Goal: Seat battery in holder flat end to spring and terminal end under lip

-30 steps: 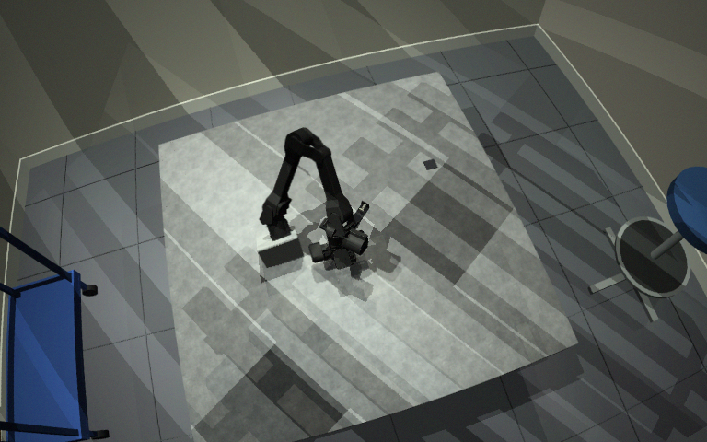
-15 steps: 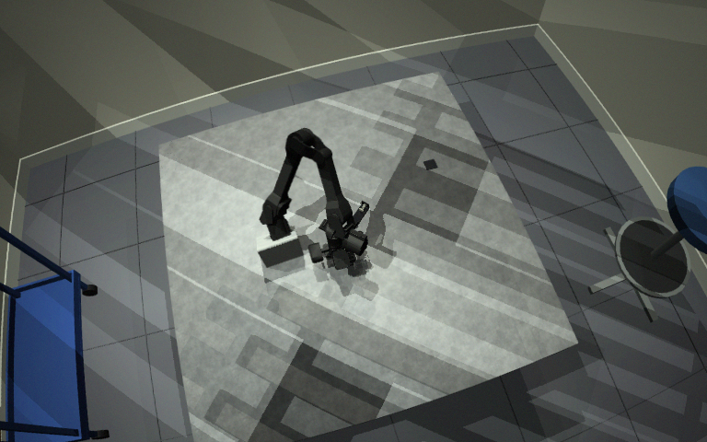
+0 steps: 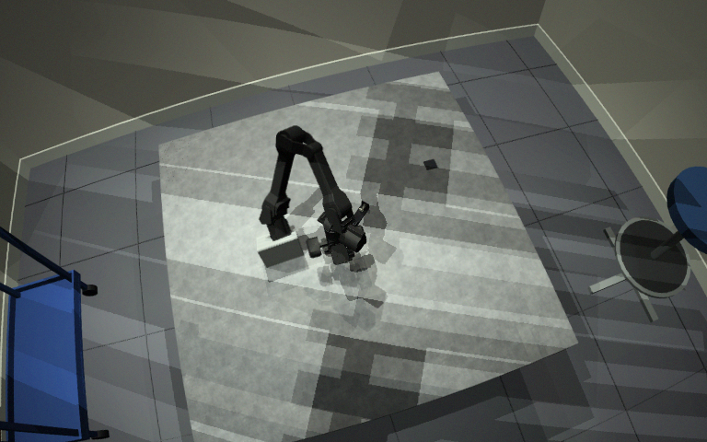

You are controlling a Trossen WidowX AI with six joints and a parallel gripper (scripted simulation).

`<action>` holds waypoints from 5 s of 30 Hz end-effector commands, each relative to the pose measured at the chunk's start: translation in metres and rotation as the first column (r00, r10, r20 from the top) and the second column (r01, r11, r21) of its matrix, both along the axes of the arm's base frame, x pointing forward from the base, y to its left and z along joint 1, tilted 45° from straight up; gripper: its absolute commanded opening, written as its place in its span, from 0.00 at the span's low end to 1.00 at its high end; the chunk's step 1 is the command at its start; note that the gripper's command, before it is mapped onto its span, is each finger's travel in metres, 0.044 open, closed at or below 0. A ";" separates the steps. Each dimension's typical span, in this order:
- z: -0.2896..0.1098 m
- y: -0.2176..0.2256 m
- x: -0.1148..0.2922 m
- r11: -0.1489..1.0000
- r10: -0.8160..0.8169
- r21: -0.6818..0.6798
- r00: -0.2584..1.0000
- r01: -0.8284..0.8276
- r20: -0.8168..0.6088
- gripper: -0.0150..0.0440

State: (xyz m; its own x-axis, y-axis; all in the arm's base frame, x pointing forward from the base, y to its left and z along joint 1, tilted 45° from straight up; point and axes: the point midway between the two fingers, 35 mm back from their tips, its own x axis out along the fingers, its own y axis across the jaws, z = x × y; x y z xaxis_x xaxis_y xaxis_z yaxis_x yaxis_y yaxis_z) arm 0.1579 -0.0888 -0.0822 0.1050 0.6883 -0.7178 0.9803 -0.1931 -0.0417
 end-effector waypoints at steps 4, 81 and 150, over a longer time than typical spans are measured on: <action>0.013 -0.004 0.012 0.999 -0.048 0.001 0.997 0.048 -0.054 0.36; 0.075 0.092 0.130 0.870 -0.471 -0.446 0.621 0.211 -0.626 0.36; 0.074 0.102 0.148 0.881 -0.473 -0.332 0.632 0.336 -0.614 0.36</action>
State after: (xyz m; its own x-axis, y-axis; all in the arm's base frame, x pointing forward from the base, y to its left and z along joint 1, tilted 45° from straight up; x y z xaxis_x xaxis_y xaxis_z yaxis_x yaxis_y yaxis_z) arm 0.3027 0.0106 -0.0067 -0.2317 0.5393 -0.8096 0.5187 -0.6356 -0.5718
